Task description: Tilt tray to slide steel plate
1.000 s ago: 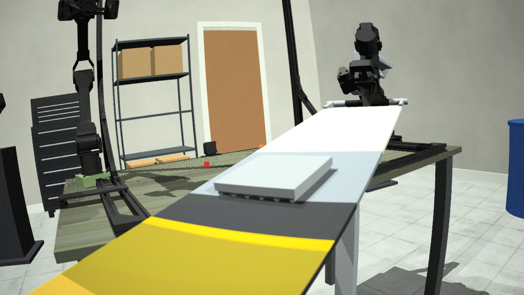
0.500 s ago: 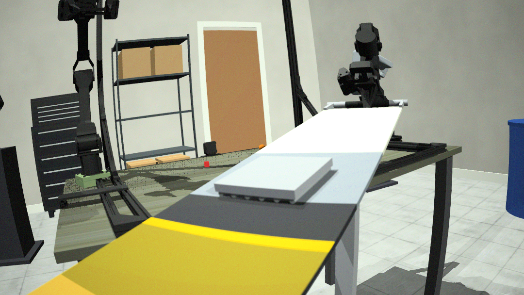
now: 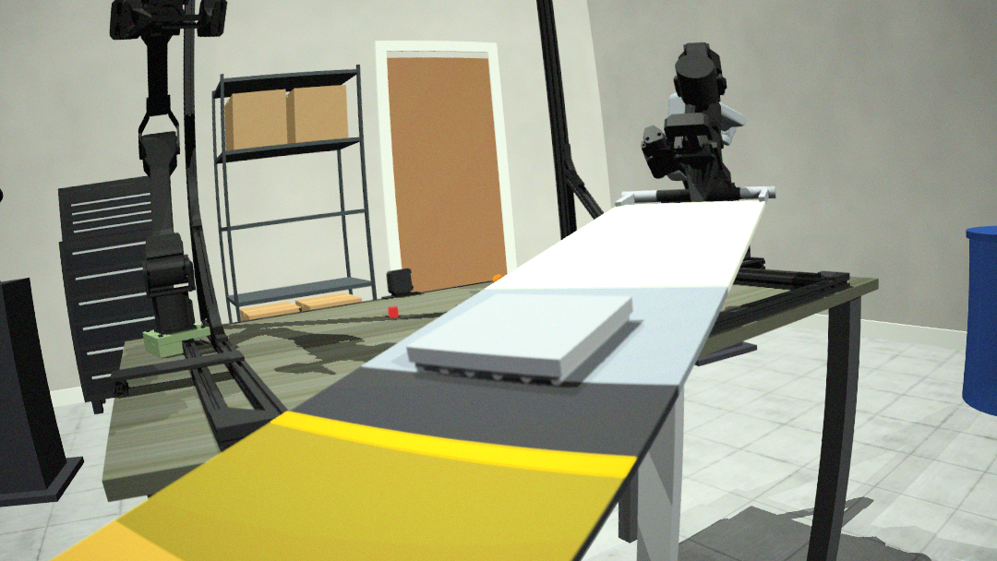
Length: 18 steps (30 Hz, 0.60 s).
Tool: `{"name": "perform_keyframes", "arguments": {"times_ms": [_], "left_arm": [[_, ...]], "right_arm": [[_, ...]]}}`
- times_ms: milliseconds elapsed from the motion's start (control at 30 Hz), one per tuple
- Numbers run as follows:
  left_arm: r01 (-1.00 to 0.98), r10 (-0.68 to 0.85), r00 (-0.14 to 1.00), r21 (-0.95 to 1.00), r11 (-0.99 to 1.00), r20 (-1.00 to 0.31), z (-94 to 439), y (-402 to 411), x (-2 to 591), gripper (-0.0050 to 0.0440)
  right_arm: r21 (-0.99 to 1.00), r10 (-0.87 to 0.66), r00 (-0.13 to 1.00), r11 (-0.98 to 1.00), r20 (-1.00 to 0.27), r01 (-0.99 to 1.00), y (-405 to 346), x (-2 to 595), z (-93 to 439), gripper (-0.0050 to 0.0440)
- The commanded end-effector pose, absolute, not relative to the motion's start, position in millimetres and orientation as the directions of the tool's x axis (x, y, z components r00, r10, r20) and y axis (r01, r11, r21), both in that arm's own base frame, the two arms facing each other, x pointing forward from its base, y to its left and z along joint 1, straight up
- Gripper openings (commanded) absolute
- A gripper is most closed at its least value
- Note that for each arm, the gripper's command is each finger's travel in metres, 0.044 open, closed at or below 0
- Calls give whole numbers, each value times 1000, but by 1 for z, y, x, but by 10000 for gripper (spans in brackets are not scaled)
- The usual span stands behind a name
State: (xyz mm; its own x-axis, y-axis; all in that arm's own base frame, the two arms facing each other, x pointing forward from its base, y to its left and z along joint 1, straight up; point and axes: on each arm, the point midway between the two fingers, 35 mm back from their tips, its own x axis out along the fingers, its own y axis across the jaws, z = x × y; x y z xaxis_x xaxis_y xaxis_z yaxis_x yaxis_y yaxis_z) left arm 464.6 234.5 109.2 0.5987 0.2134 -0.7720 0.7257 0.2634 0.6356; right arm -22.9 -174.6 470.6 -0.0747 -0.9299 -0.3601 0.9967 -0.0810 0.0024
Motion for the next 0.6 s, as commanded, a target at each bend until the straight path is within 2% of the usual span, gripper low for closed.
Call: {"name": "perform_keyframes", "arguments": {"times_ms": [0, 567], "left_arm": [[699, 227, 630, 670, 252, -743, 132, 236, 469, 0], [692, 230, 638, 678, 249, -735, 143, 237, 471, 0]], "right_arm": [[0, -930, -73, -78, -361, 997, -174, -23, 471, 440], [0, -930, -73, -78, -361, 997, -174, -23, 471, 440]]}}
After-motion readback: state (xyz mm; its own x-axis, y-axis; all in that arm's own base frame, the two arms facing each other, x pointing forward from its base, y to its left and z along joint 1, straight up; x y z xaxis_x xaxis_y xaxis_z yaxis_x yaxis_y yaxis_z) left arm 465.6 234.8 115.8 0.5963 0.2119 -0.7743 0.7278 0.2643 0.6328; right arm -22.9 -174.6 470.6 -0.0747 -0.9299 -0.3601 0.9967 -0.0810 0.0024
